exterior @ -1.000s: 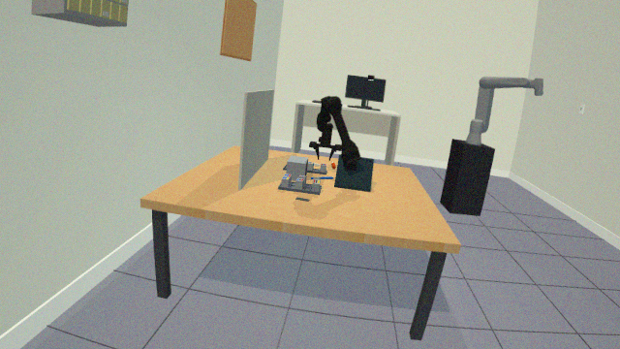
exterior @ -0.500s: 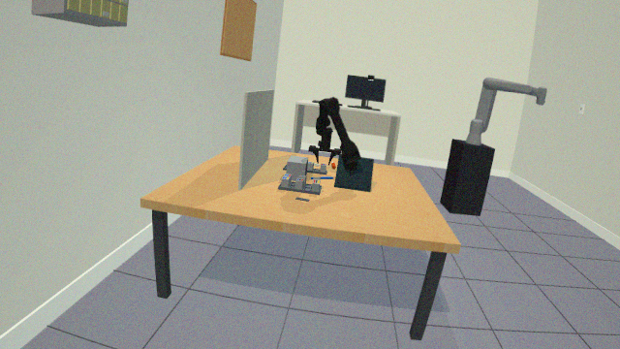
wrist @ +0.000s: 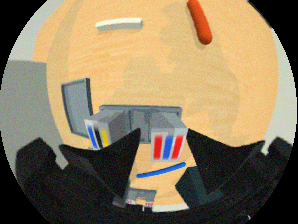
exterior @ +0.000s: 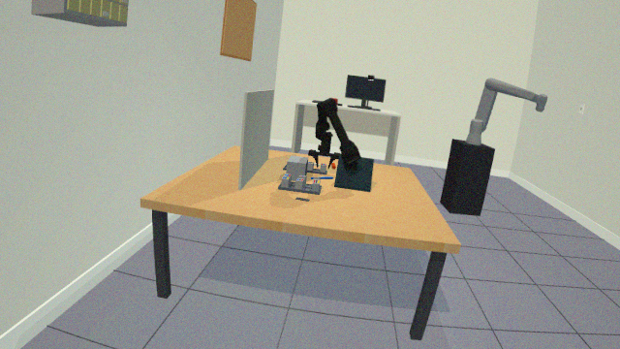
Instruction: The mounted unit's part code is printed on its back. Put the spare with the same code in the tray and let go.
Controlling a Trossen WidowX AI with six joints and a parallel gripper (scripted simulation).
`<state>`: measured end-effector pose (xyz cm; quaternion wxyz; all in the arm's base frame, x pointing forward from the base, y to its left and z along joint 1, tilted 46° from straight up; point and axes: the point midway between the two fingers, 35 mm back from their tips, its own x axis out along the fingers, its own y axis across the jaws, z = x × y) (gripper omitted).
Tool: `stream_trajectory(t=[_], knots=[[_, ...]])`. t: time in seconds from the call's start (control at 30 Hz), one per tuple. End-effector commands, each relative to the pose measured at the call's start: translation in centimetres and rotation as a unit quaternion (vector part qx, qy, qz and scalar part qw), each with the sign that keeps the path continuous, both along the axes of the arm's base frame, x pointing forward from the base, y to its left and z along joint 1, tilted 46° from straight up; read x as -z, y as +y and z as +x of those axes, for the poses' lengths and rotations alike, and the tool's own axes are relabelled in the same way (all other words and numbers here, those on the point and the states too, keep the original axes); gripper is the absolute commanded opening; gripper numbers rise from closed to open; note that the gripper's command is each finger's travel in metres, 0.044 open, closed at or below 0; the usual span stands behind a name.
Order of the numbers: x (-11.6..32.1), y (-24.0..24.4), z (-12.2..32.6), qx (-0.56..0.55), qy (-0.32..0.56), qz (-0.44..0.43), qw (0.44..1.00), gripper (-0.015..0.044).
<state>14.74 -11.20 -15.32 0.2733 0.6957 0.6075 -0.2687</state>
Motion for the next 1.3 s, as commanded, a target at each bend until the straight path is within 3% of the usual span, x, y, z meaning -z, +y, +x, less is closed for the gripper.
stream_trajectory(t=[0.0,0.23,0.4,0.63,0.8,1.07,1.27], knots=[[0.3,0.6,0.0,0.003,0.001,0.003,1.000,0.0300],[0.5,0.8,0.0,0.003,0.001,0.003,1.000,0.0300],[0.5,0.7,0.0,0.000,0.001,0.002,1.000,0.0169],[0.5,0.7,0.0,0.000,0.001,0.002,1.000,0.0122],[0.5,0.7,0.0,0.000,0.001,0.002,1.000,0.0000],[0.4,0.6,0.0,0.000,0.001,0.002,1.000,0.0000],[-2.4,-2.5,-0.4,0.002,0.002,0.001,1.000,0.0000]])
